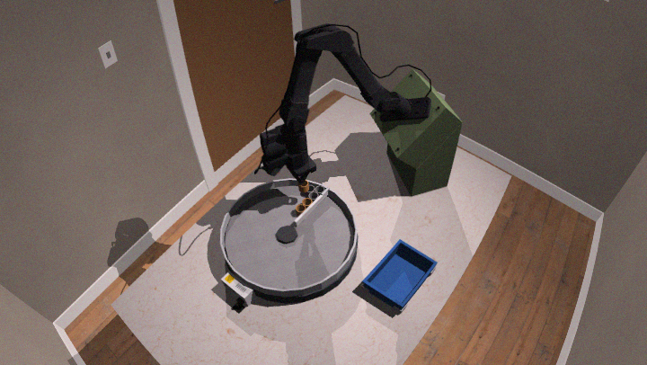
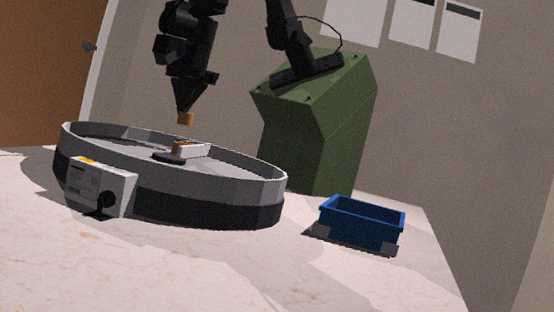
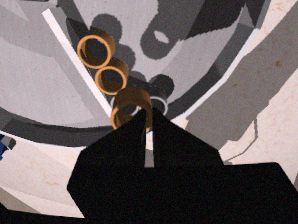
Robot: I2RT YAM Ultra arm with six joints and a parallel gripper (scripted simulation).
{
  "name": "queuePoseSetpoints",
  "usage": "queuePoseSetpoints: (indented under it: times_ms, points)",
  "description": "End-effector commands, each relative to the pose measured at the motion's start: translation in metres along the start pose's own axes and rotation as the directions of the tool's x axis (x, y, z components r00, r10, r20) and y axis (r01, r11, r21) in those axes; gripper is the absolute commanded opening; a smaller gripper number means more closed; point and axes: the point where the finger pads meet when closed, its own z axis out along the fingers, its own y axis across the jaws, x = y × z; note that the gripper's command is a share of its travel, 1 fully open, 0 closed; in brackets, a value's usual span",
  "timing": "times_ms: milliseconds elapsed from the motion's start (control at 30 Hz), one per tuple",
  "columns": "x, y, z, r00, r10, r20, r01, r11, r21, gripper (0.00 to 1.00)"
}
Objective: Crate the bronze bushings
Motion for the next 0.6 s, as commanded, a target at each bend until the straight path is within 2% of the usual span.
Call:
queuePoseSetpoints:
  times_ms: [0, 333, 433, 567]
  points:
    - [-0.001, 0.004, -0.006, 1.000, 0.006, 0.028, -0.006, 1.000, 0.007, 0.00]
    - [0.006, 0.032, -0.006, 1.000, 0.008, 0.028, -0.008, 1.000, 0.005, 0.00]
    - [0.001, 0.035, -0.008, 0.999, 0.012, 0.043, -0.012, 1.000, 0.005, 0.00]
    - [0.021, 0.057, 0.003, 1.000, -0.003, -0.007, 0.003, 1.000, 0.006, 0.00]
